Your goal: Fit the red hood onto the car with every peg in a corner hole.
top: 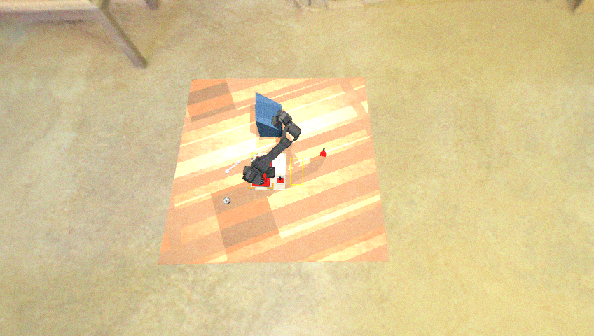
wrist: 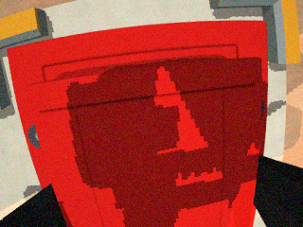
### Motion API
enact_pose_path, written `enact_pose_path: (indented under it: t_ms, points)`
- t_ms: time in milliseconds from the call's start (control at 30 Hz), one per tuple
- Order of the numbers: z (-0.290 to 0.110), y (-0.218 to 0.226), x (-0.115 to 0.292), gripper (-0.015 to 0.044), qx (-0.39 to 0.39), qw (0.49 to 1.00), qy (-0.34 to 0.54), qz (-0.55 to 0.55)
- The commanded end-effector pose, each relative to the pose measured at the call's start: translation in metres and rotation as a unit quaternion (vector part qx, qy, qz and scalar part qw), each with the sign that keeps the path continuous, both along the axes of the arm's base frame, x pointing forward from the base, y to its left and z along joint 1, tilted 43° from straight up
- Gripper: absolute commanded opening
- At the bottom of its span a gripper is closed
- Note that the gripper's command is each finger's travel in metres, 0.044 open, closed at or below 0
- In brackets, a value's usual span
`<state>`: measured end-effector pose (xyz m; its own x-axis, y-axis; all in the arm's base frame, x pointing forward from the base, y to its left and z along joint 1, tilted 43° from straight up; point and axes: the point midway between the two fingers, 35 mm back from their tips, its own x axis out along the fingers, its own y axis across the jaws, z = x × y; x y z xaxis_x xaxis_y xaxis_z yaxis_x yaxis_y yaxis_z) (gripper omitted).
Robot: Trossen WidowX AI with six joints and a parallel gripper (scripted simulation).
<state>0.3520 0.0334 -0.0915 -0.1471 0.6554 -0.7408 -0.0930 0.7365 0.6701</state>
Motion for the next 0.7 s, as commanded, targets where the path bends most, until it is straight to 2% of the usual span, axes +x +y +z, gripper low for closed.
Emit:
enact_pose_path:
  t_ms: [0,333,500,667]
  points:
    - [0.0,0.0,0.0,0.0184,0.0,1.0,0.0,0.0]
    - [0.0,0.0,0.0,0.044,0.0,1.0,0.0,0.0]
    - [0.001,-0.001,0.0,0.044,0.0,1.0,0.0,0.0]
    - [0.024,-0.023,0.007,0.044,-0.001,1.0,0.0,0.0]
